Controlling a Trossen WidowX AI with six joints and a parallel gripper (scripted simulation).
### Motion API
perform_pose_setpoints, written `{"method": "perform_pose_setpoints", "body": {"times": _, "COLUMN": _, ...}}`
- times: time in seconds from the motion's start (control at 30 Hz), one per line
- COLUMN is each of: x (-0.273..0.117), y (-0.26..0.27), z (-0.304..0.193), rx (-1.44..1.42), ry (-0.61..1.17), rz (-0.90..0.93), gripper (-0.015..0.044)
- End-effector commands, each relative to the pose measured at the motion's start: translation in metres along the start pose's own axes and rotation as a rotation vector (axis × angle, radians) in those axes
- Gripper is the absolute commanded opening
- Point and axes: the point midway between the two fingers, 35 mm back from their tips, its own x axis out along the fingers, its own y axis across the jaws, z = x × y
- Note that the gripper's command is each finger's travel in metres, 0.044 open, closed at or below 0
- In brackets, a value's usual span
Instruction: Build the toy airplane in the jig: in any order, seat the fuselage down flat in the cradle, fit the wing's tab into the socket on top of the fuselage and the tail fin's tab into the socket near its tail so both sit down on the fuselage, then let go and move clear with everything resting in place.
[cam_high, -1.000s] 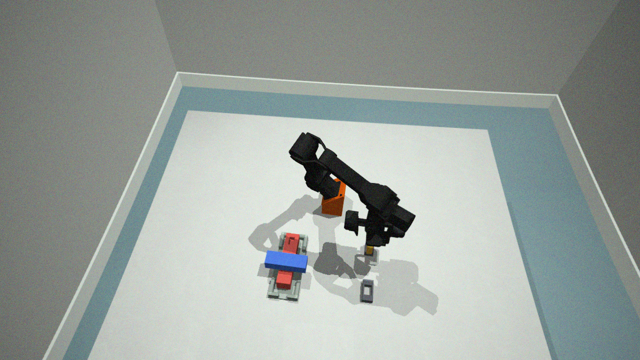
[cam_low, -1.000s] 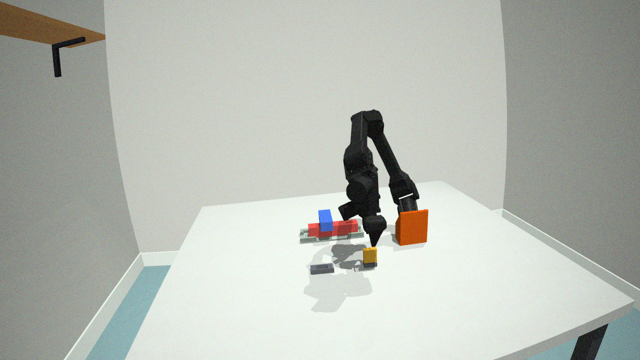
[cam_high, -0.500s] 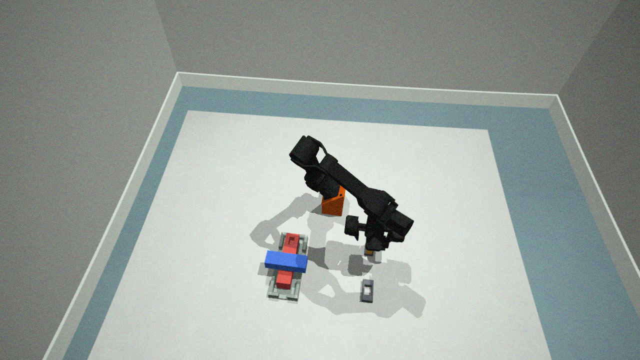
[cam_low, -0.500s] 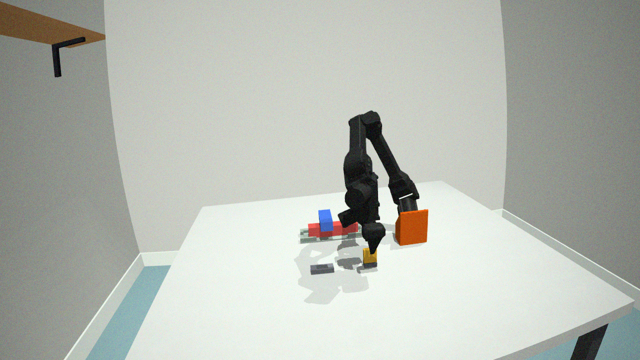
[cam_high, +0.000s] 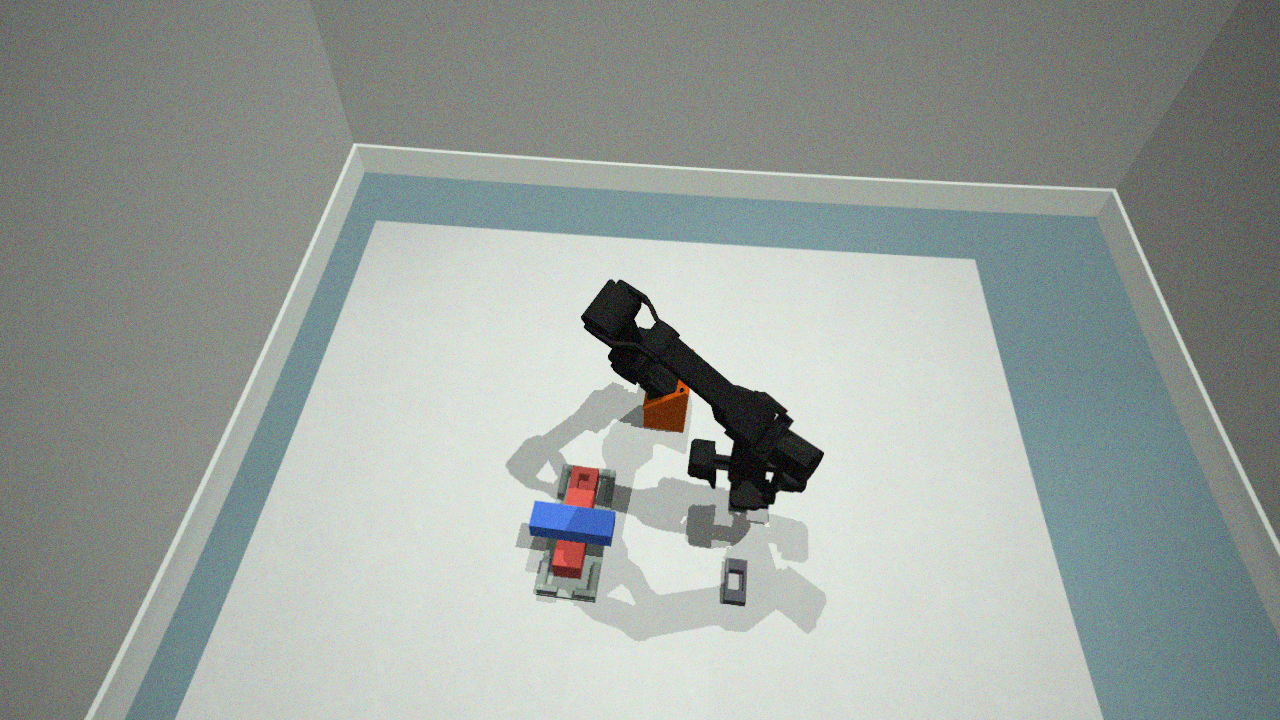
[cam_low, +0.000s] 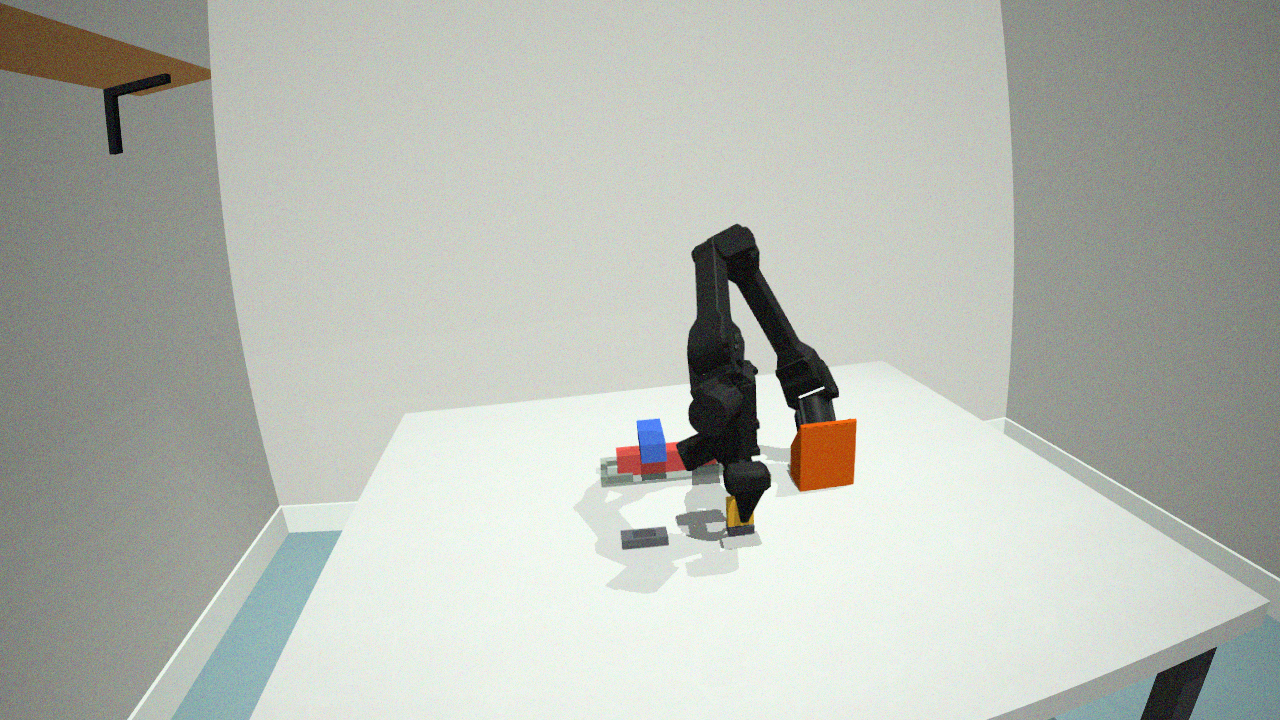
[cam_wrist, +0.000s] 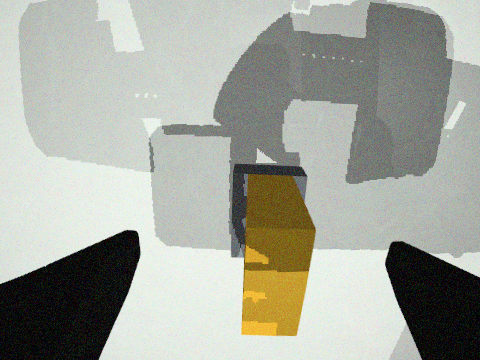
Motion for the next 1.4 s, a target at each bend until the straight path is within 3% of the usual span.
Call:
{"method": "perform_pose_setpoints", "body": {"times": 0.0, "x": 0.007, "y": -0.001, "z": -0.001, "rx": -0.009, "ry": 0.000, "rz": -0.007, "gripper": 0.0440}}
{"method": "perform_pose_setpoints", "body": {"times": 0.3, "x": 0.019, "y": -0.002, "z": -0.002, "rx": -0.009, "ry": 0.000, "rz": -0.008, "gripper": 0.0440}}
{"method": "perform_pose_setpoints", "body": {"times": 0.77, "x": 0.019, "y": -0.002, "z": -0.002, "rx": -0.009, "ry": 0.000, "rz": -0.008, "gripper": 0.0072}}
{"method": "perform_pose_setpoints", "body": {"times": 1.03, "x": 0.019, "y": -0.002, "z": -0.002, "rx": -0.009, "ry": 0.000, "rz": -0.008, "gripper": 0.0000}}
{"method": "perform_pose_setpoints", "body": {"times": 1.37, "x": -0.002, "y": 0.005, "z": 0.006, "rx": -0.026, "ry": -0.022, "rz": 0.035, "gripper": 0.0000}}
